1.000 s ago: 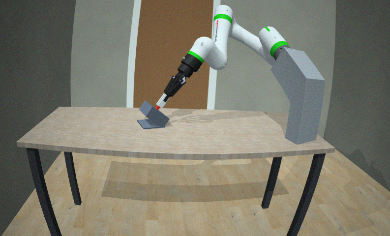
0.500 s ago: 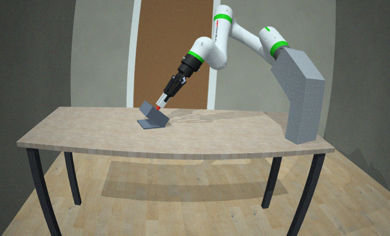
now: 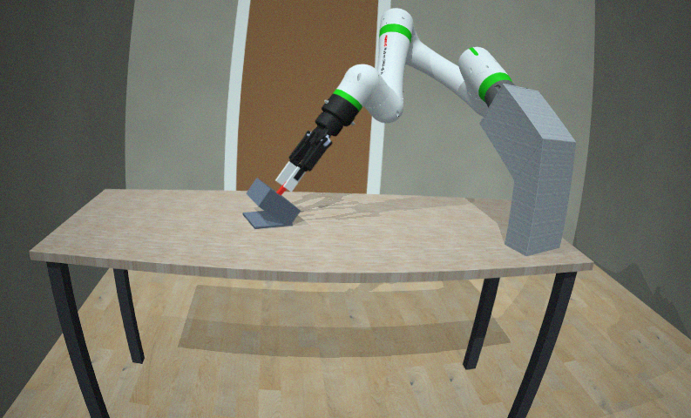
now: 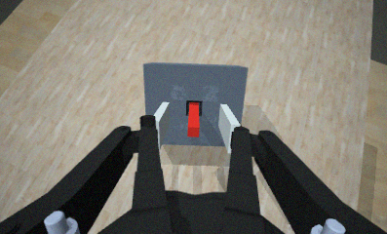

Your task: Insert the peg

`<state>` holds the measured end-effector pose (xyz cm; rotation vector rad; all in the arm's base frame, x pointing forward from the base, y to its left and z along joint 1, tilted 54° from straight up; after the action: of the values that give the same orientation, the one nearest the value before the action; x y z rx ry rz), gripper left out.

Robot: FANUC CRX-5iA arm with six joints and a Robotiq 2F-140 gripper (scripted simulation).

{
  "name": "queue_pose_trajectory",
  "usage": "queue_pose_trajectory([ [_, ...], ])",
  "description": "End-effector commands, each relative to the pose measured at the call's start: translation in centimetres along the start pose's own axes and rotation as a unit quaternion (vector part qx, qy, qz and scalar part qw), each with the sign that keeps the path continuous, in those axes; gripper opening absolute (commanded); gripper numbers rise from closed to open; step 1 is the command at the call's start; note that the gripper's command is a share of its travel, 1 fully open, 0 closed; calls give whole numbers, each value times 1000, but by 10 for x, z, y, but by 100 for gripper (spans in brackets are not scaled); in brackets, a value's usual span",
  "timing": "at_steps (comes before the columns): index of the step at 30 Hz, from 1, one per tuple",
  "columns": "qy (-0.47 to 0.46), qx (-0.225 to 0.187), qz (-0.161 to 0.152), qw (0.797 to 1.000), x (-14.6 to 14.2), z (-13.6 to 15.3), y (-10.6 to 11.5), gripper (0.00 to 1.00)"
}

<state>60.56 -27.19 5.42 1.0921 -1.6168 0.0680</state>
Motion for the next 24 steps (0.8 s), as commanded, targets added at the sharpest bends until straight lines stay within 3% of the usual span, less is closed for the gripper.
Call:
queue_pose_trajectory([
  [1,0,0,0,1000,1,-1,8,43],
  [24,0,0,0,1000,1,-1,71,77],
])
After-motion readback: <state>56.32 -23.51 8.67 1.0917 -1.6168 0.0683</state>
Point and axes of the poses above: the point where the finger pads meet when closed, its own y axis back along the fingers, its own x axis across the jaws, z = x × y, the point moved 2 cm from there along y, back along the fingers, and after that the axes turned 3 degrees about -y, right-handed, at the moved point
